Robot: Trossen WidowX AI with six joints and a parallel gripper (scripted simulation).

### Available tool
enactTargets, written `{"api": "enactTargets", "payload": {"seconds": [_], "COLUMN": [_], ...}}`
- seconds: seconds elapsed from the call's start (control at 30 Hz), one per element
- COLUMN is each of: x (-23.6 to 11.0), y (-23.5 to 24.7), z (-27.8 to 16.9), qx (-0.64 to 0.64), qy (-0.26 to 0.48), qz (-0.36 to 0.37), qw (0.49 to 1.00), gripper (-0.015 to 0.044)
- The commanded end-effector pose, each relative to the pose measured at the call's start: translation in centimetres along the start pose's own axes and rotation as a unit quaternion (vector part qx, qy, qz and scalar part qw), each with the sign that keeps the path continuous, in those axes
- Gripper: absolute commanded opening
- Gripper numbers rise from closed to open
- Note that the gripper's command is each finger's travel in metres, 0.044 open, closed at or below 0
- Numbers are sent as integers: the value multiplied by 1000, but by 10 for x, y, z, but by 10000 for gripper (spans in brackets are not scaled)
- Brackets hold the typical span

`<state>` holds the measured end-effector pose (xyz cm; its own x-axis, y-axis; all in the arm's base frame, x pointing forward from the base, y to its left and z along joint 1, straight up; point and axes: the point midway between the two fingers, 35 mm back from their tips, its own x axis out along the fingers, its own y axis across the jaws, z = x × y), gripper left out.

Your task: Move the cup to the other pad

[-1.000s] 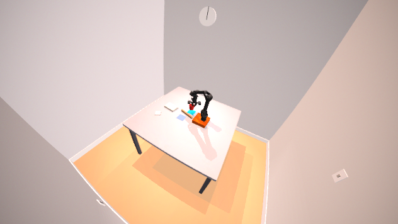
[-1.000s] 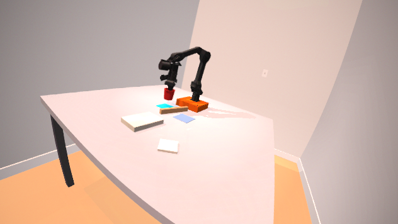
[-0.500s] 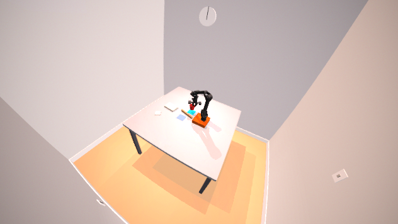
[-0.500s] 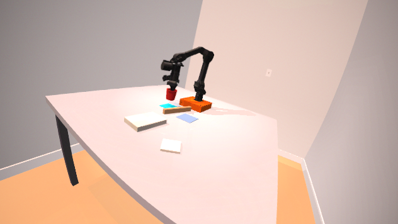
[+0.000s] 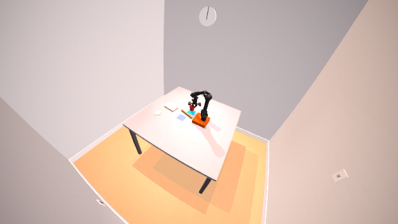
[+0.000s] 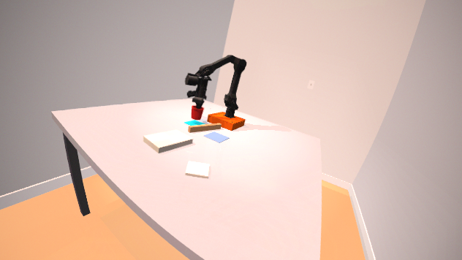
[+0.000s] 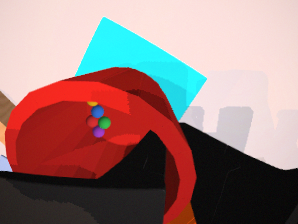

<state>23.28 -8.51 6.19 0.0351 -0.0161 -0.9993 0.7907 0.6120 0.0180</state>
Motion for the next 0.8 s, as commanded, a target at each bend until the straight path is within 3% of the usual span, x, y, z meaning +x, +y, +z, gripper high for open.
{"api": "enactTargets", "payload": {"seconds": [0.0, 0.77], "x": [9, 26], "y": [-1, -3], "z": [-2, -1], "qx": [-1, 0], "qy": [7, 2], "qz": [-2, -2], "qw": [1000, 1000], "gripper": [0, 0]}}
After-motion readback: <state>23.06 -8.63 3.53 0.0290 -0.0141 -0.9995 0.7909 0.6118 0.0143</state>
